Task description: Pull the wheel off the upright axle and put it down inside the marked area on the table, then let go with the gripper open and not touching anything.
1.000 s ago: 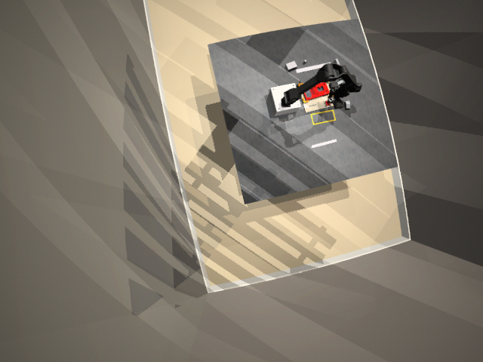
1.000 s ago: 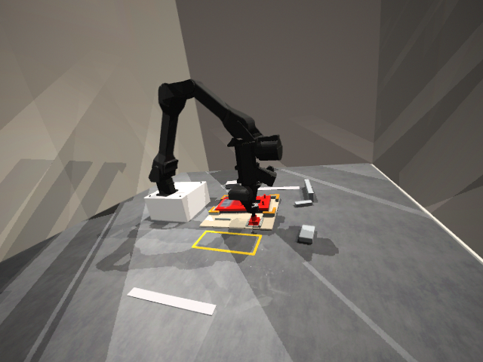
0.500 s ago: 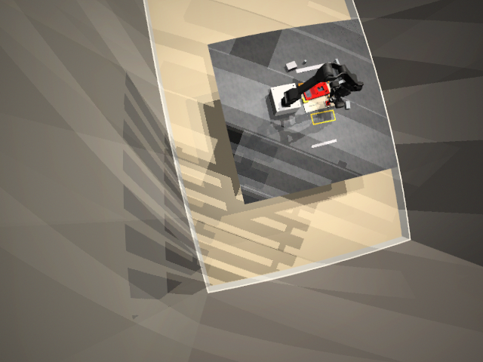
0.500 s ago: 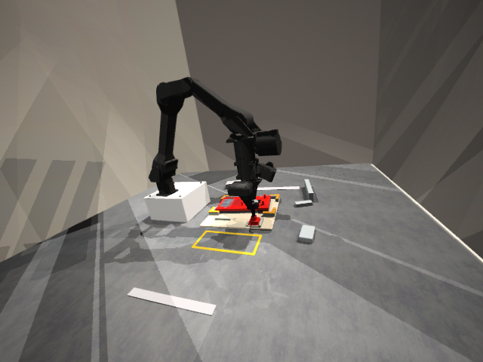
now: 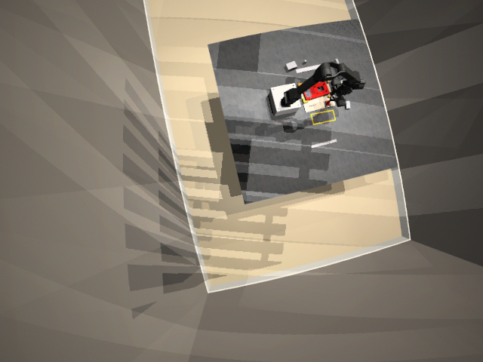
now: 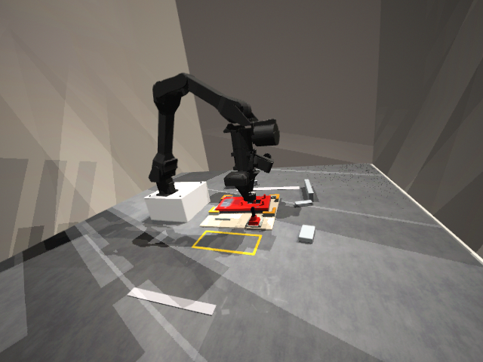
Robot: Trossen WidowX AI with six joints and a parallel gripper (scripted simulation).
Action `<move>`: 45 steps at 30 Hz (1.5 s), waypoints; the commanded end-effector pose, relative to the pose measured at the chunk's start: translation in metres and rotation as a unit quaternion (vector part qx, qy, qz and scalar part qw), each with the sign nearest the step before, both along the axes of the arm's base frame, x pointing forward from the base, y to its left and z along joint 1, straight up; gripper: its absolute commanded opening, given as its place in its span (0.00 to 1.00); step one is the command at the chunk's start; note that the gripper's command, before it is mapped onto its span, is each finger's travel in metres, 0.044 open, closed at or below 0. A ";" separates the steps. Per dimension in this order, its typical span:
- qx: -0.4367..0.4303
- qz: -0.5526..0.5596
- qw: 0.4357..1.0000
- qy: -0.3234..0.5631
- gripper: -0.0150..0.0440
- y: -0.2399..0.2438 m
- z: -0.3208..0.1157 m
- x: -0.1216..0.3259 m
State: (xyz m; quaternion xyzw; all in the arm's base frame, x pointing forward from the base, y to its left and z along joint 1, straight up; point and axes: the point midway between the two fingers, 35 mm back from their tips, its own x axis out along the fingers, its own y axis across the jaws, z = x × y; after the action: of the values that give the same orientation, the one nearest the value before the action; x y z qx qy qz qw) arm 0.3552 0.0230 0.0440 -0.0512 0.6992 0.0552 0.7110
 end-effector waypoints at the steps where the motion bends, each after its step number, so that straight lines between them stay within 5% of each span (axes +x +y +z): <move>1: 0.001 0.003 1.000 -0.009 0.25 0.000 0.014 0.000; 22: -0.004 0.003 1.000 -0.007 0.25 -0.108 0.012 -0.034; 35: -0.004 0.003 1.000 -0.007 0.25 -0.109 -0.019 -0.032; 45: -0.004 0.003 1.000 -0.007 0.25 -0.109 -0.083 -0.031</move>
State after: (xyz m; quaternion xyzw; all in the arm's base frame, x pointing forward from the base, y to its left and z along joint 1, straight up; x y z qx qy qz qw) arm 0.3275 -0.0871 -0.0209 -0.0557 0.6921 0.0510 0.7178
